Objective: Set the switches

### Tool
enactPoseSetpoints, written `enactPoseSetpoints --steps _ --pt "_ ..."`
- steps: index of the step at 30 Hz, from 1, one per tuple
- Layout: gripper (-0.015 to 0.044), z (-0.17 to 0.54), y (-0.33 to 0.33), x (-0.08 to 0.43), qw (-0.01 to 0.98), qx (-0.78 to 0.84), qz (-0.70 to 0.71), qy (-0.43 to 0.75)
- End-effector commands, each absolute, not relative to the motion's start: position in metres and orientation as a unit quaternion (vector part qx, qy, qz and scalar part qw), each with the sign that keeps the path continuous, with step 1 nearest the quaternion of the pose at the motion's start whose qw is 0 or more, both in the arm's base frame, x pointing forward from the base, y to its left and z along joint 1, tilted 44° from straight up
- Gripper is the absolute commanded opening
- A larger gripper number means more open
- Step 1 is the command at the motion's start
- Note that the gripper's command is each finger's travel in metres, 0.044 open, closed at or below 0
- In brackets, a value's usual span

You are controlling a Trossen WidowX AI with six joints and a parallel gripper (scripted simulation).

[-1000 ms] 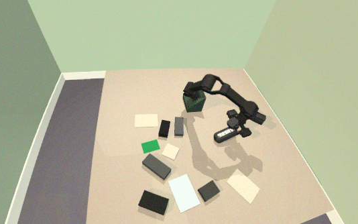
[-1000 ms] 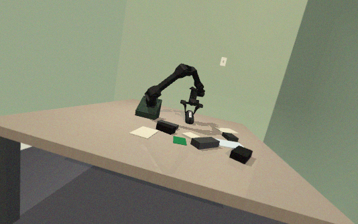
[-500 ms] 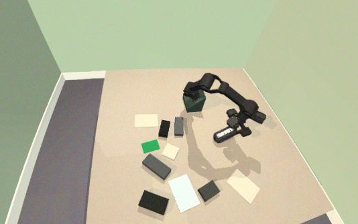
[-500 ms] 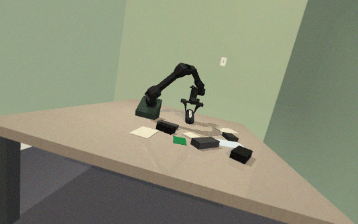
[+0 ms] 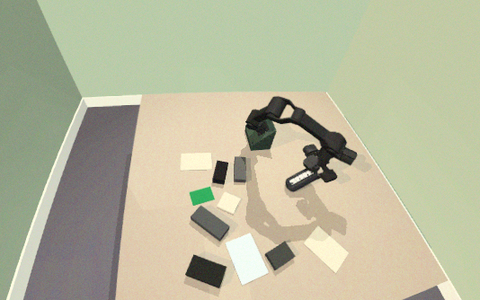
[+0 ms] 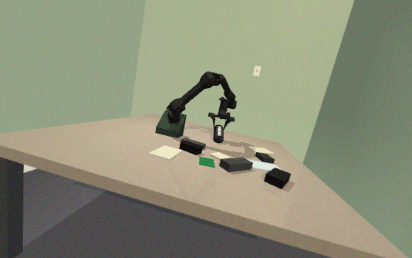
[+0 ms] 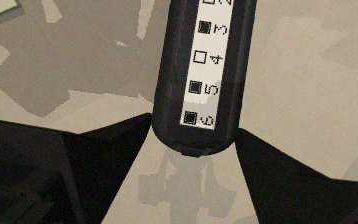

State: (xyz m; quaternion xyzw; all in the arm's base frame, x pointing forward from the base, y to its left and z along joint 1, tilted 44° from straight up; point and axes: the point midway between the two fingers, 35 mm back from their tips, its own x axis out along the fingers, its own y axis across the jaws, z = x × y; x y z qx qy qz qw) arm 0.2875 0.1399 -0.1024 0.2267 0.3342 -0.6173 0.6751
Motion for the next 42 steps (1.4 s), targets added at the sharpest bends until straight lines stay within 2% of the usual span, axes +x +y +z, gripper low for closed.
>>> enactPoseSetpoints --steps 1,42 --pt "0.0335 -0.096 0.141 0.289 0.675 0.230 -0.617 0.332" --pt "0.0336 -0.063 0.136 0.293 0.675 0.230 -0.618 0.332"
